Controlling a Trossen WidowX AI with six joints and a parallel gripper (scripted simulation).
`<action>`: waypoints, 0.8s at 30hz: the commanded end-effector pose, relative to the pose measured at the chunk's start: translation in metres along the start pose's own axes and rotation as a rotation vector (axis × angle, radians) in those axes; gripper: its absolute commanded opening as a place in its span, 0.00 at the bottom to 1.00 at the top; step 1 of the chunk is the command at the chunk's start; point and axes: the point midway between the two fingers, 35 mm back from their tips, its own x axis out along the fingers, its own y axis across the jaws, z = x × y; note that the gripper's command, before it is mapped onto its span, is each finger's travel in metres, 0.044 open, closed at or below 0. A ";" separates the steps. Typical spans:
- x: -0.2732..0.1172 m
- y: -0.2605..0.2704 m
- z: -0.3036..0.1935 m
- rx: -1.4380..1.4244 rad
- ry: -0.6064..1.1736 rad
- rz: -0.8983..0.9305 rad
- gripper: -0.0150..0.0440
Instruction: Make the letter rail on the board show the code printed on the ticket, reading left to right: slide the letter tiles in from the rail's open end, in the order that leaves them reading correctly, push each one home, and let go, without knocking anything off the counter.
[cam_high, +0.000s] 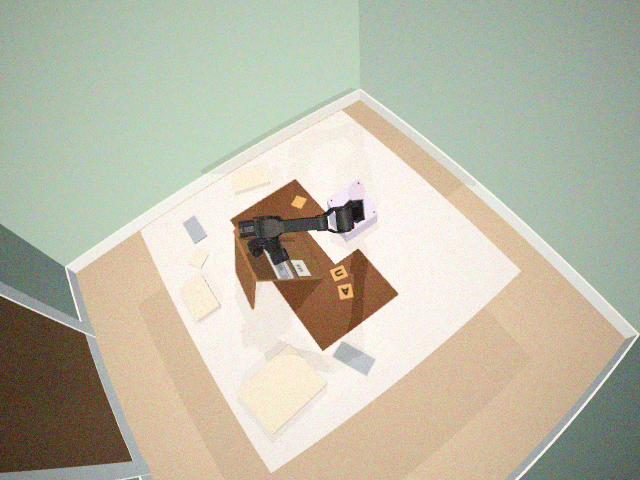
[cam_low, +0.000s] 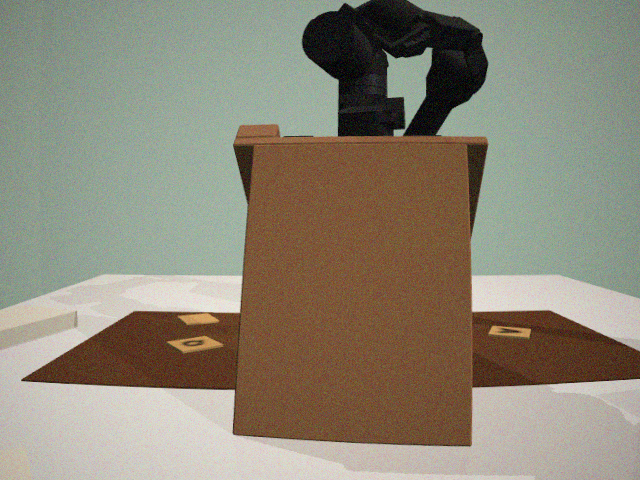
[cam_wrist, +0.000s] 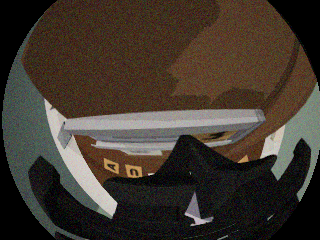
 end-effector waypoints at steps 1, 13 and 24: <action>0.001 -0.003 0.000 -0.002 0.001 0.001 0.25; 0.001 -0.007 0.000 -0.002 0.001 0.001 0.25; -0.006 -0.004 -0.006 -0.002 0.002 0.000 0.25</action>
